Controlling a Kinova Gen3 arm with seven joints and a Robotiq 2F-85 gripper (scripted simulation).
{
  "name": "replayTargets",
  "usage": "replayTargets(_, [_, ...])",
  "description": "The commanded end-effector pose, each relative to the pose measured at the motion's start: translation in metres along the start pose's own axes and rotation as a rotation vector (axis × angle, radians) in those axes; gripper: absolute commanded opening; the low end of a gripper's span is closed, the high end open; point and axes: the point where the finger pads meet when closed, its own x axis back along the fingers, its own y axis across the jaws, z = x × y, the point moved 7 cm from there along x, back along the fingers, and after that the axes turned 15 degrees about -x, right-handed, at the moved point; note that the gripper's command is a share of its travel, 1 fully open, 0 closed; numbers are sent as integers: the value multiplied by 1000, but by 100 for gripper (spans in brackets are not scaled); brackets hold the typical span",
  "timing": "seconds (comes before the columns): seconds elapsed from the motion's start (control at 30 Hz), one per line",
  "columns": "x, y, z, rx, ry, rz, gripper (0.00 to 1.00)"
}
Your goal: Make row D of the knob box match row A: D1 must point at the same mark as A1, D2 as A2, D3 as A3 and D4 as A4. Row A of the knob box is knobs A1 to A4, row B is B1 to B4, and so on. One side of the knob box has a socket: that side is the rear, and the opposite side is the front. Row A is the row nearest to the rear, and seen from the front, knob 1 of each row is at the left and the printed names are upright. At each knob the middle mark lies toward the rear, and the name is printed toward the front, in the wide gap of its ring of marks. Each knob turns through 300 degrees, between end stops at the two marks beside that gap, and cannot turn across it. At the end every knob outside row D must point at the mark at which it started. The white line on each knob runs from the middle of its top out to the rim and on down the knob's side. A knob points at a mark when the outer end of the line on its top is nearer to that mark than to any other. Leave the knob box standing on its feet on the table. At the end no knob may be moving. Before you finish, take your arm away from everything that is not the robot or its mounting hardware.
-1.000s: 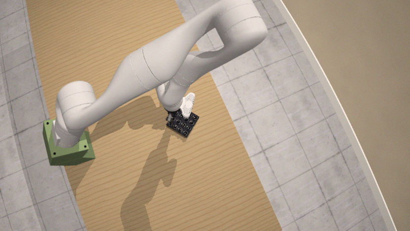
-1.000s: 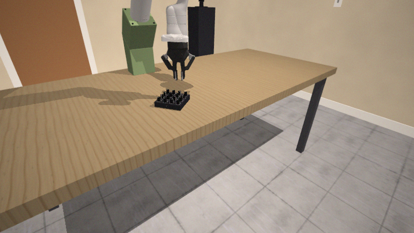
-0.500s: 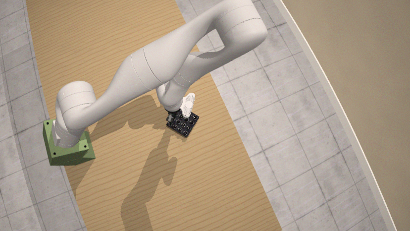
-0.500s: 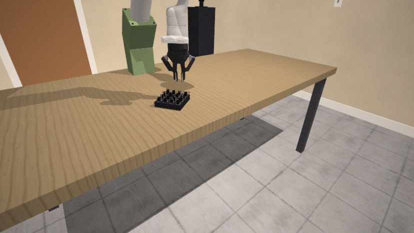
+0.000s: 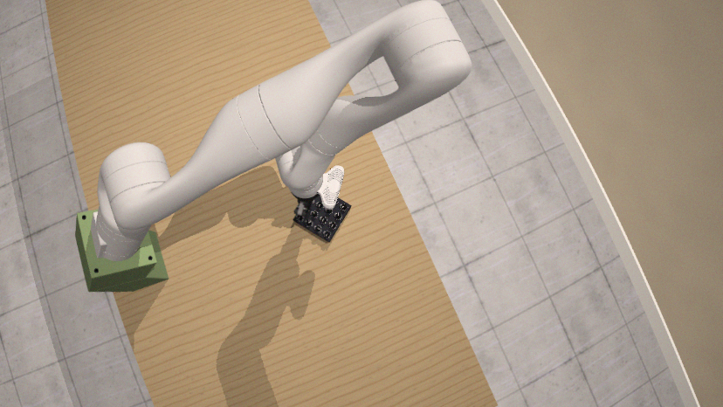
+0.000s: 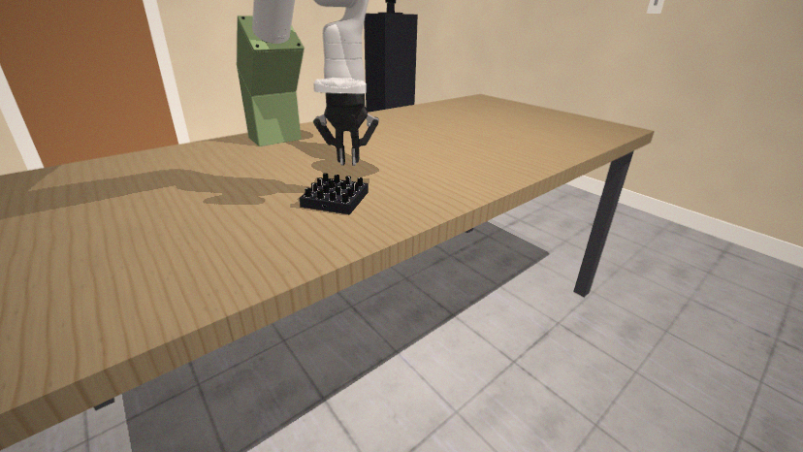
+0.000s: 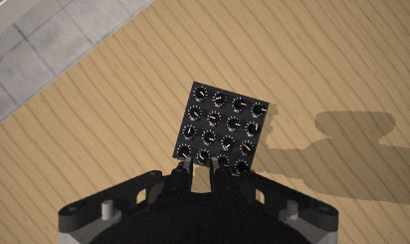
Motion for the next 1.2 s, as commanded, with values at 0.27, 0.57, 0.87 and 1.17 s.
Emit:
replayTargets(0.27, [-15,2,-1,-1,-2,-4,19])
replayTargets(0.57, [-21,2,-1,-1,-2,-4,19])
replayTargets(0.87, [-24,2,-1,-1,-2,-4,19])
replayTargets(1.17, [-24,2,-1,-1,-2,-4,19])
